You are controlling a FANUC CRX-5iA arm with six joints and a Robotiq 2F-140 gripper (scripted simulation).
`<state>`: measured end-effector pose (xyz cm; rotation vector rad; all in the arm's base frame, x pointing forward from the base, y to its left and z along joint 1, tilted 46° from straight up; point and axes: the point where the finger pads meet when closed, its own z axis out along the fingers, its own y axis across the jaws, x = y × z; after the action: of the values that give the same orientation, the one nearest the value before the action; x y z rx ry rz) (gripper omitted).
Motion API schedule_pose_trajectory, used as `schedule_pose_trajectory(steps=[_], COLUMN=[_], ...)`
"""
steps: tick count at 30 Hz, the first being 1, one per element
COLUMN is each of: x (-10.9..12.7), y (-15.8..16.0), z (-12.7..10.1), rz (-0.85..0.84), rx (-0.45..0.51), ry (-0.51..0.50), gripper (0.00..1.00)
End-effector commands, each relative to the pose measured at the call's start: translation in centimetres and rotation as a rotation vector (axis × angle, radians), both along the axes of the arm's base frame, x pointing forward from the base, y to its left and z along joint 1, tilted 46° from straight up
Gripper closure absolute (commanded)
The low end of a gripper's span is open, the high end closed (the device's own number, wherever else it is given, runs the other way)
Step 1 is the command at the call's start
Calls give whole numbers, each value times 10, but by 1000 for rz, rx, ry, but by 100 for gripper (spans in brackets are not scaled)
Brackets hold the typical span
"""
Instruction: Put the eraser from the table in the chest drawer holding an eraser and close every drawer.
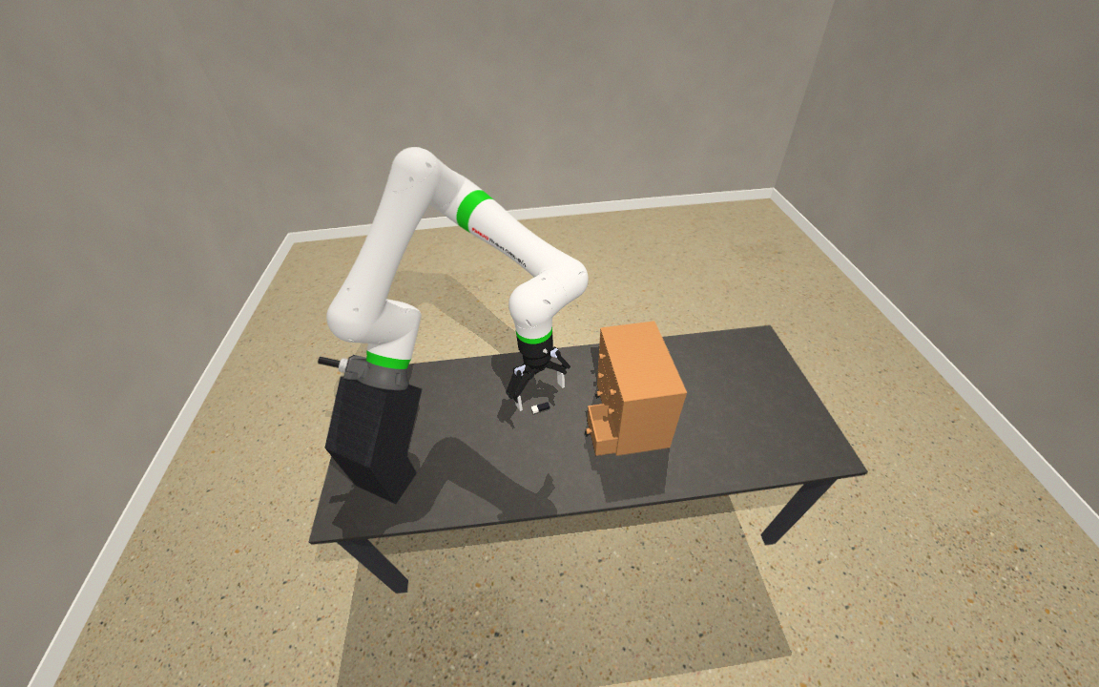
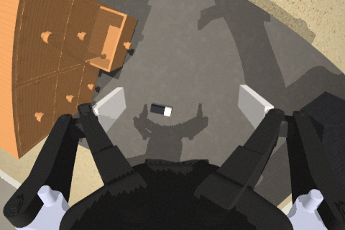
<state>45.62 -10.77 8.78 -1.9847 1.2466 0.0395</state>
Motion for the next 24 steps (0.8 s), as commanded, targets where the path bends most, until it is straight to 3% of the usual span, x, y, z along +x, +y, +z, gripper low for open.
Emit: schedule_pose_trajectory(steps=[1, 24], x=[-4, -28], y=[2, 14], z=[-3, -21], rz=[-76, -529], rx=[38, 270], ry=[67, 470], gripper=[0, 0])
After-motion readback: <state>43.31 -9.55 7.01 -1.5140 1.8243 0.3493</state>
